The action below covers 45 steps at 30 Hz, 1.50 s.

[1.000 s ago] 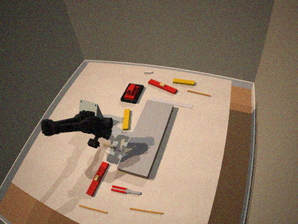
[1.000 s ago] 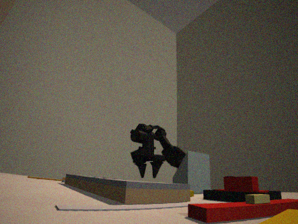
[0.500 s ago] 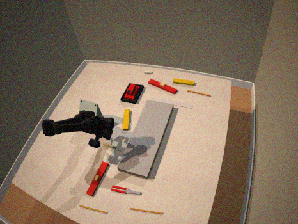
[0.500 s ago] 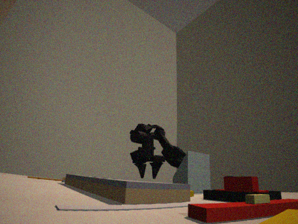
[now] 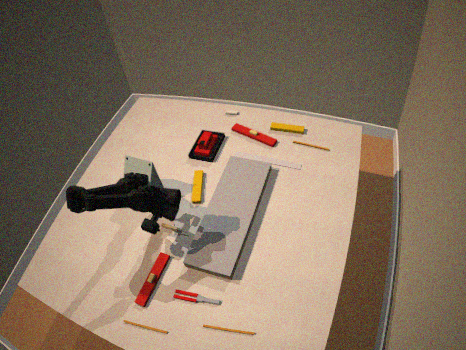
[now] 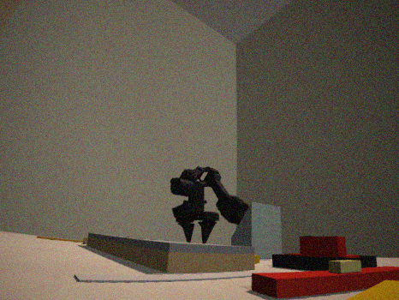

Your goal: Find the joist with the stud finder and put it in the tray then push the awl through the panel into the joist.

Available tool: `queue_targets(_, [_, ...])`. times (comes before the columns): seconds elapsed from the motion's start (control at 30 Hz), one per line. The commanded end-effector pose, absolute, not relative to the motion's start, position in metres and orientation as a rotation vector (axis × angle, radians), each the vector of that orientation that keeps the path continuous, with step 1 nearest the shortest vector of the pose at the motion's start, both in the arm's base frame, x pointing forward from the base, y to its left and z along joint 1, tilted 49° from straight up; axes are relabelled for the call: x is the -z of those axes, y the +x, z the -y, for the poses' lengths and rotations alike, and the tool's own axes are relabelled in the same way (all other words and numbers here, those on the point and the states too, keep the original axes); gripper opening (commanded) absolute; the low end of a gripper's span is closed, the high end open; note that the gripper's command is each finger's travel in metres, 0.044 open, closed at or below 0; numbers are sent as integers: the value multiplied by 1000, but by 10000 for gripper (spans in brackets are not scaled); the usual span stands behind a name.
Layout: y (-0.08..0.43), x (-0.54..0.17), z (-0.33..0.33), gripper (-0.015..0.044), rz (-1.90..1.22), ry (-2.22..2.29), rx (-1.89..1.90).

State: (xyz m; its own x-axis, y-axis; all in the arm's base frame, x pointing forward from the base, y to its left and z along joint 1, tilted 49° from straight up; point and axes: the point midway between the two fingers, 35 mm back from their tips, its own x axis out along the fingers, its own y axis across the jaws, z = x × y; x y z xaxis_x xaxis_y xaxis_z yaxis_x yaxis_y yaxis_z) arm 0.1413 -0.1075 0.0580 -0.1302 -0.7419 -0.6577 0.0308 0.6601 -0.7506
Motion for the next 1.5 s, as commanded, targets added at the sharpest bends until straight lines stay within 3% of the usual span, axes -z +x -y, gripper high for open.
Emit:
queue_targets(0.0, [139,-53,112,440,-1580,-612,736])
queue_targets(0.67, [136,-36,135,440,-1579,-619,744])
queue_targets(1.13, [136,-36,135,72,-1579,-619,744])
queue_targets(1.47, [137,-39,130,0,-1578,-615,739])
